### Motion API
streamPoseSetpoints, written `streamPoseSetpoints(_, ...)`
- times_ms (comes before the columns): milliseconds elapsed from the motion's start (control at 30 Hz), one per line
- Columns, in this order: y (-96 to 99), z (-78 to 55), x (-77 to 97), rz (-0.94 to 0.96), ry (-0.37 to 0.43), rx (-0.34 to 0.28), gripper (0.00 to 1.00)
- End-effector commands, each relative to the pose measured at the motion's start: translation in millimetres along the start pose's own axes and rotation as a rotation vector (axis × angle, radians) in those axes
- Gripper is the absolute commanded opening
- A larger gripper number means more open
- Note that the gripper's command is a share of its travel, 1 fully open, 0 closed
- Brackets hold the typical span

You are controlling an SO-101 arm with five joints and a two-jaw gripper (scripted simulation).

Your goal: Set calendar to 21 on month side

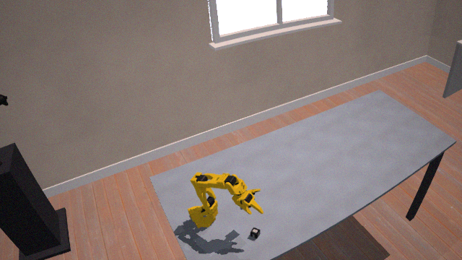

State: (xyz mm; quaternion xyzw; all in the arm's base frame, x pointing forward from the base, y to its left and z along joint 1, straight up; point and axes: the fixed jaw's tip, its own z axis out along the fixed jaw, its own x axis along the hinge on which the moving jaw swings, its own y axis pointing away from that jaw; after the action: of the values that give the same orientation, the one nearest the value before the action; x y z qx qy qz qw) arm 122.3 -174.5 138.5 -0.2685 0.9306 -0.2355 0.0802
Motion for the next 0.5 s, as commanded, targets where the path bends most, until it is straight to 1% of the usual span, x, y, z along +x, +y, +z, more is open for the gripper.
streamPoseSetpoints(0,-5.6,-7.9,1.5,-0.025,0.002,0.020,0.35)
streamPoseSetpoints(333,-5.1,-8.0,1.6,-0.031,0.002,0.014,0.35)
streamPoseSetpoints(467,-3.3,-3.2,1.7,-0.031,0.003,-0.014,0.35)
